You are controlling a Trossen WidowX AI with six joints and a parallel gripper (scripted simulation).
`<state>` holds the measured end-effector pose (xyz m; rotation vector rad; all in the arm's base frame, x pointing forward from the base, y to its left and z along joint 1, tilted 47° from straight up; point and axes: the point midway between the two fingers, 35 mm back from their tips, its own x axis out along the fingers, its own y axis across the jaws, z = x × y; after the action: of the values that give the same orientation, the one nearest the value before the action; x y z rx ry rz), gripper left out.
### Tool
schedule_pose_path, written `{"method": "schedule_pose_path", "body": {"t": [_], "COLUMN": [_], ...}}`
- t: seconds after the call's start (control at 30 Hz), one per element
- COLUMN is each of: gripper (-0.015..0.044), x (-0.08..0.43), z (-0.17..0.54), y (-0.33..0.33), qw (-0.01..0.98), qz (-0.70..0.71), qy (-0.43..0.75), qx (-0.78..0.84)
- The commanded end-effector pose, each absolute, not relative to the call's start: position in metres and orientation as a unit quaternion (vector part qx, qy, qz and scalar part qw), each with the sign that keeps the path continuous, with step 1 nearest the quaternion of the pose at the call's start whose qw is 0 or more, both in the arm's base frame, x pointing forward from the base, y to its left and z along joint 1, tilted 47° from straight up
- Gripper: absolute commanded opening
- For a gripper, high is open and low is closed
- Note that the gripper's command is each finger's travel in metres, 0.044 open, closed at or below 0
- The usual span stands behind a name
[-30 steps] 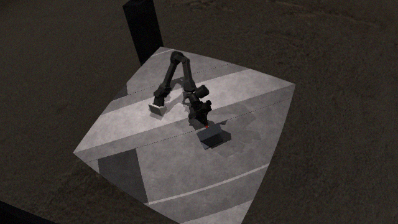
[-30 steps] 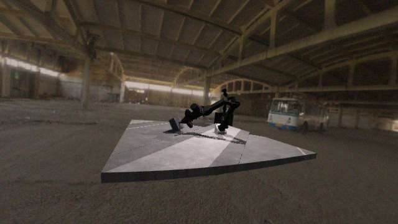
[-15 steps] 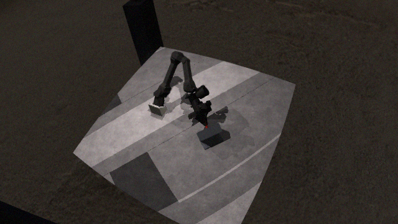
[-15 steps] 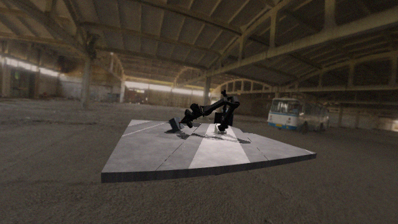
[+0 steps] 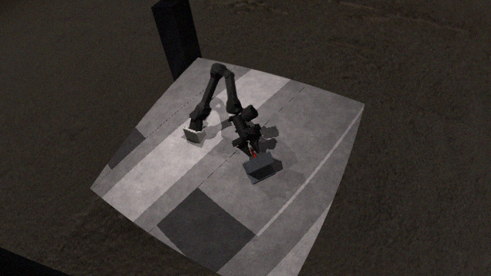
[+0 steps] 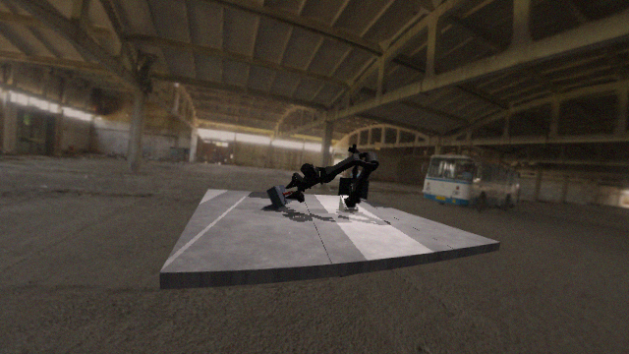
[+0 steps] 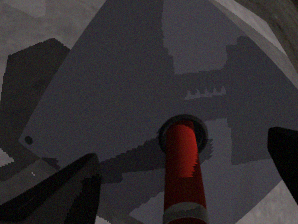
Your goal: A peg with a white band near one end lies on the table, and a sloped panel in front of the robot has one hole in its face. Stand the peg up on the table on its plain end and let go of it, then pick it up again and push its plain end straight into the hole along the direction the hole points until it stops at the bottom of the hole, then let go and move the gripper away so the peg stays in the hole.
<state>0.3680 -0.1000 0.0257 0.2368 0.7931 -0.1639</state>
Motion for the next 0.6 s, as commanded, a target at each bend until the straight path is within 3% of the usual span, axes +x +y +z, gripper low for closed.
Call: {"method": "schedule_pose_path", "body": {"t": [0.0,0.57], "gripper": [0.0440,0.0440], "x": [0.366,0.355], "z": [0.029,0.043], "y": [-0.100,-0.100], "qw": [0.912,0.912], "qz": [-0.080,-0.081], "qy": [0.385,0.386], "qx": [0.115,0.115]}}
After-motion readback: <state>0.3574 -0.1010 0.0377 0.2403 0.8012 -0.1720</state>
